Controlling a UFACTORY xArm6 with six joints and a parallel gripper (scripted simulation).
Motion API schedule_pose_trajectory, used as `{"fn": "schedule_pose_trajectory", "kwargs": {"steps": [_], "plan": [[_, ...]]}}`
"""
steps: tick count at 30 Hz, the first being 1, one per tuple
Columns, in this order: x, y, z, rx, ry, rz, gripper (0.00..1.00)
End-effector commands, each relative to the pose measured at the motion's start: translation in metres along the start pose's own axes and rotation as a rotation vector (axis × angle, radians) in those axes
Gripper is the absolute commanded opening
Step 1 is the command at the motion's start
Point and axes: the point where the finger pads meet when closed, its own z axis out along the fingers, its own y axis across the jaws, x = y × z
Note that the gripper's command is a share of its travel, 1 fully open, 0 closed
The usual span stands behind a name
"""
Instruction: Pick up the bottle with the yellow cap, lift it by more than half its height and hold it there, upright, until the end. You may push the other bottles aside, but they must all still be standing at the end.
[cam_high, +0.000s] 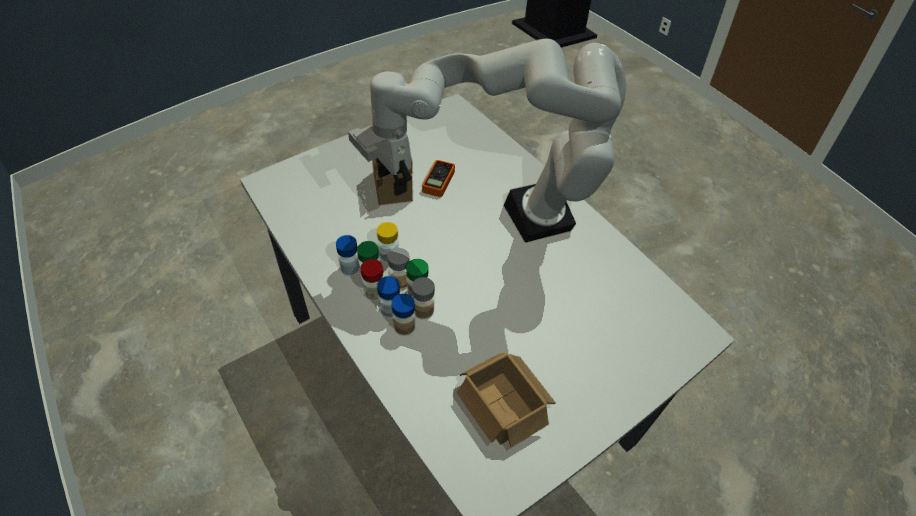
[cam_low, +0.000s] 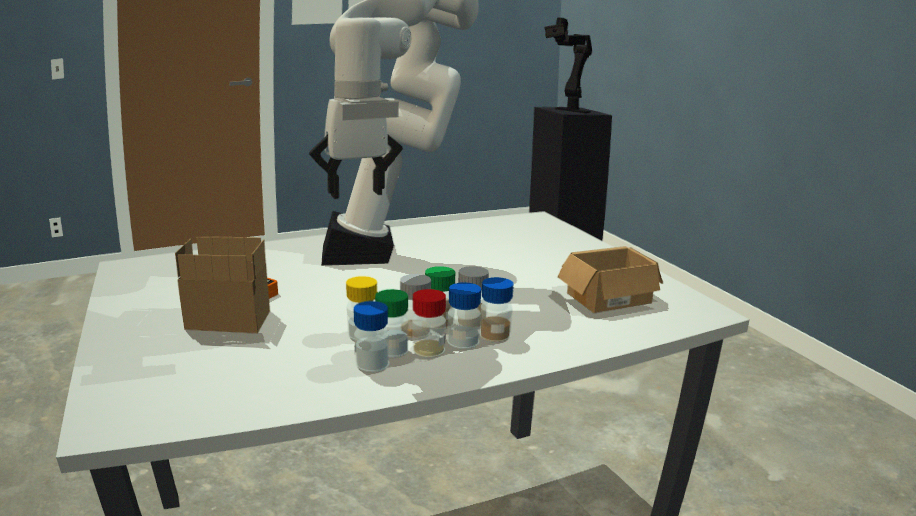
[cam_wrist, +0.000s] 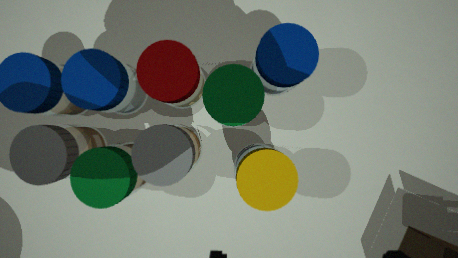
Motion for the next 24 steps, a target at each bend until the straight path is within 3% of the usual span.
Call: {"fn": "schedule_pose_trajectory", "kwargs": {"steps": [1,7,15,24], "plan": [[0.002,0.0,0.02,0.001,0.001,0.004,0.79],[0.006,0.0,0.057,0.004,0.005,-0.004,0.79],[0.003,-0.001,0.061,0.005,0.001,-0.003,0.79],[0.0,-0.001,0.115,-0.001,0.002,-0.009,0.79]]}}
